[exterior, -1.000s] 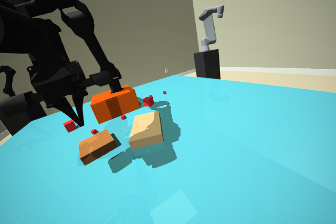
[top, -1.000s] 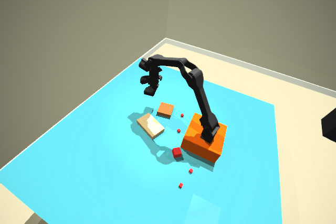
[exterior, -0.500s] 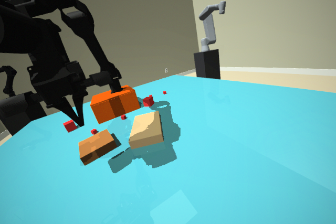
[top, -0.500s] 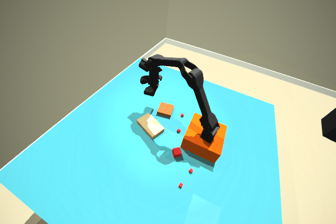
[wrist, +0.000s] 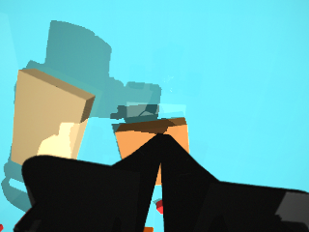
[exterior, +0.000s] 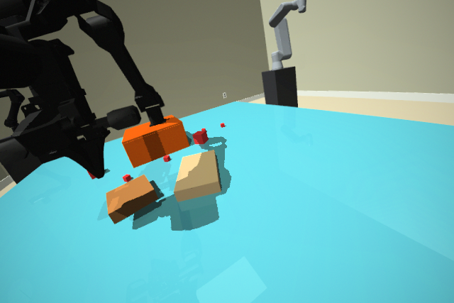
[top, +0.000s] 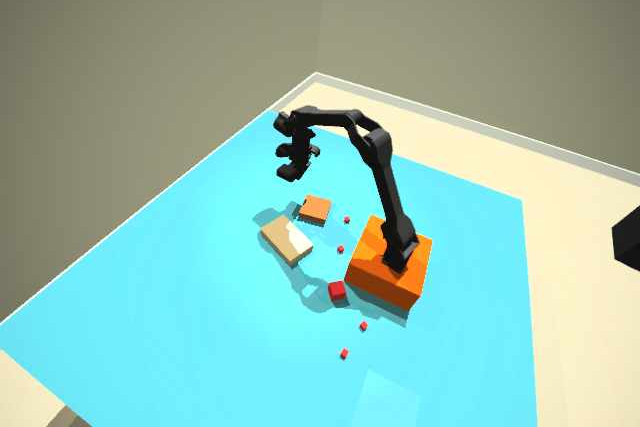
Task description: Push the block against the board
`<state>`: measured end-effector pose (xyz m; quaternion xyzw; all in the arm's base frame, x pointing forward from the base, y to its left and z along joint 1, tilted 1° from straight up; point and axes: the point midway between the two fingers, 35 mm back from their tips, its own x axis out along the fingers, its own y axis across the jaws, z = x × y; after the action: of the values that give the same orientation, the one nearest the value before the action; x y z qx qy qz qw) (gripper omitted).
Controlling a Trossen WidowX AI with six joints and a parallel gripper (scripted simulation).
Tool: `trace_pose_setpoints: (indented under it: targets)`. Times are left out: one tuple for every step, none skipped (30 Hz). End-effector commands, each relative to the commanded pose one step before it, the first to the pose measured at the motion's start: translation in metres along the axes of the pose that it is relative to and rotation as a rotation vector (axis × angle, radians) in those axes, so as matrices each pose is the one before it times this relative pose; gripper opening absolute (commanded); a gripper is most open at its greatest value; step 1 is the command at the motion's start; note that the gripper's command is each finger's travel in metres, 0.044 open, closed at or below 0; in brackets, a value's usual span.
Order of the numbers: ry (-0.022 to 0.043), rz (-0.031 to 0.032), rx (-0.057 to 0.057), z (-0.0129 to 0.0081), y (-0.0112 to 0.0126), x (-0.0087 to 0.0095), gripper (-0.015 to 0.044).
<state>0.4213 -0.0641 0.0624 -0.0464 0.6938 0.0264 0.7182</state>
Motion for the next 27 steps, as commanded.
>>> trace_pose_setpoints:
  targets:
    - [0.00285,0.00106,0.1207,-0.00828,-0.00960,0.00639,0.0000]
    - [-0.00056,-0.00052,0.0329,-0.00164,-0.00298,0.00144,0.0000]
    - [-0.00057,-0.00051,0.0329,-0.00158,-0.00301,0.00144,0.0000]
    - [-0.00058,-0.00050,0.0329,-0.00152,-0.00304,0.00144,0.0000]
    - [-0.00059,-0.00049,0.0329,-0.00146,-0.00306,0.00144,0.0000]
    - [-0.00045,-0.00043,0.0330,-0.00142,-0.00307,0.00145,0.0000]
    - [-0.00021,-0.00035,0.0331,-0.00137,-0.00307,0.00146,0.0000]
    - [-0.00022,-0.00035,0.0331,-0.00131,-0.00310,0.00146,0.0000]
    - [0.00038,-0.00022,0.0346,-0.00134,-0.00316,0.00155,0.0000]
    - [0.00038,-0.00022,0.0347,-0.00127,-0.00319,0.00155,0.0000]
    - [0.00037,-0.00023,0.0347,-0.00121,-0.00322,0.00155,0.0000]
    - [0.00037,-0.00024,0.0347,-0.00114,-0.00324,0.00155,0.0000]
    - [0.00036,-0.00025,0.0347,-0.00107,-0.00326,0.00155,0.0000]
    - [0.00035,-0.00026,0.0347,-0.00100,-0.00328,0.00154,0.0000]
    - [0.00035,-0.00027,0.0347,-0.00093,-0.00330,0.00154,0.0000]
    - [0.00034,-0.00027,0.0347,-0.00086,-0.00332,0.00154,0.0000]
    - [0.00034,-0.00028,0.0347,-0.00079,-0.00333,0.00153,0.0000]
    - [0.00033,-0.00029,0.0347,-0.00072,-0.00335,0.00153,0.0000]
    - [0.00028,-0.00035,0.0329,-0.00063,-0.00326,0.00143,0.0000]
    - [0.00027,-0.00035,0.0329,-0.00057,-0.00327,0.00143,0.0000]
    - [0.00027,-0.00036,0.0329,-0.00050,-0.00328,0.00142,0.0000]
    - [0.00026,-0.00037,0.0329,-0.00044,-0.00328,0.00142,0.0000]
    - [0.00025,-0.00037,0.0329,-0.00037,-0.00328,0.00142,0.0000]
    - [0.00026,-0.00034,0.0329,-0.00030,-0.00325,0.00142,0.0000]
    - [0.00026,-0.00034,0.0329,-0.00024,-0.00326,0.00142,0.0000]
    - [0.00026,-0.00033,0.0329,-0.00017,-0.00323,0.00142,0.0000]
    - [0.00026,-0.00032,0.0329,-0.00010,-0.00322,0.00142,0.0000]
